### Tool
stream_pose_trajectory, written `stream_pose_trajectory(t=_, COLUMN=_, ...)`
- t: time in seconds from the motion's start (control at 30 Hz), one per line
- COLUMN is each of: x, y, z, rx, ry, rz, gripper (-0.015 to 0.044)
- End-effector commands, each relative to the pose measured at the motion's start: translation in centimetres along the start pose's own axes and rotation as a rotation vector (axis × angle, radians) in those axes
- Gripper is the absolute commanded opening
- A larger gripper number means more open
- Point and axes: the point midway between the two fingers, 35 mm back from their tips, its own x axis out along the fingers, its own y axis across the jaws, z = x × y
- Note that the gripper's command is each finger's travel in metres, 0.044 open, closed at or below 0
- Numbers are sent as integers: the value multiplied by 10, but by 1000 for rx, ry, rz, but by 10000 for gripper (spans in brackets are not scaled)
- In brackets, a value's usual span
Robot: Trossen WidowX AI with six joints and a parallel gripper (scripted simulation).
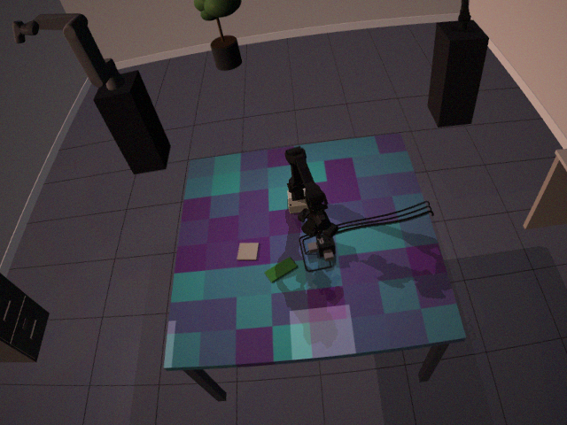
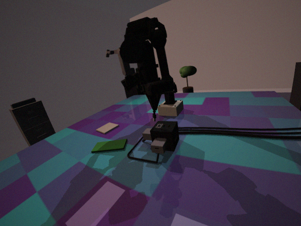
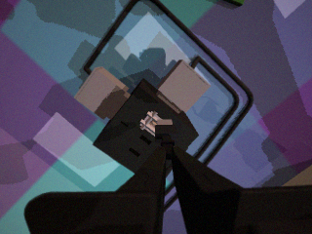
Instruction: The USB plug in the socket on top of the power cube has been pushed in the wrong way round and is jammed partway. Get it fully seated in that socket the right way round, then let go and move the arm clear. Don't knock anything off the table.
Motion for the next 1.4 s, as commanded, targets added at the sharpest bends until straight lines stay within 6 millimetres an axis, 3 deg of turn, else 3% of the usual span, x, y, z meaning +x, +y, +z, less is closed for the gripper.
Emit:
stream_pose_trajectory(t=0.0, x=0, y=0, z=0, rx=120, ry=0, rz=-1, gripper=0)
stream_pose_trajectory(t=0.73, x=0, y=0, z=0, rx=691, ry=0, rz=-1, gripper=0)
stream_pose_trajectory(t=1.37, x=1, y=0, z=0, rx=702, ry=4, rz=2, gripper=0)
